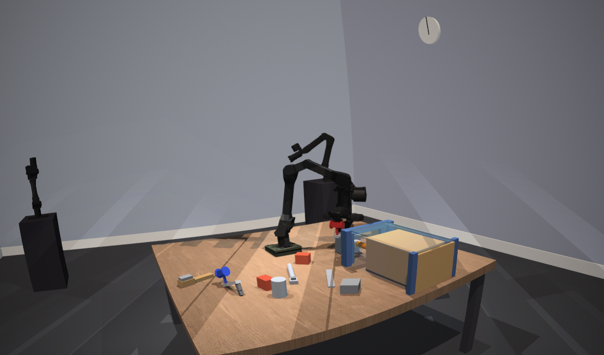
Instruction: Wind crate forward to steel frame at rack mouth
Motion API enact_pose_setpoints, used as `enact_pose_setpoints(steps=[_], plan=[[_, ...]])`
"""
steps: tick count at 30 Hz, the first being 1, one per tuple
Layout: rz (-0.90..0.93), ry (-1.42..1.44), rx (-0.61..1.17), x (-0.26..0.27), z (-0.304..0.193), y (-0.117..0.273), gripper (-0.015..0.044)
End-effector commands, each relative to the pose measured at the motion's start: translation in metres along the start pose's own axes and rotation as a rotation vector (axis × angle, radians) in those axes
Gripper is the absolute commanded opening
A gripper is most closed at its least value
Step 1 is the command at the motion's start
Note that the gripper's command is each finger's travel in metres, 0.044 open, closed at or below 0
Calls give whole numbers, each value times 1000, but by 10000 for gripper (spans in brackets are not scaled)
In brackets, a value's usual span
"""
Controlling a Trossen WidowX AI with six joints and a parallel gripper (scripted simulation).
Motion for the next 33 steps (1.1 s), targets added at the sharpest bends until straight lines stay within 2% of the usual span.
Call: enact_pose_setpoints(steps=[1,33], plan=[[-1,-35,2,-2,0,-1,0],[-4,-37,0,-2,-1,-14,0]])
Point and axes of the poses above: the point midway between the two fingers, 35 mm back from their tips, its own y axis back along the fingers, its own x axis across the jaws, z = x × y, the point moved 4 cm from there along y, back along the fingers, and after that the axes turned 4 degrees about -y, right-handed, at the moved point
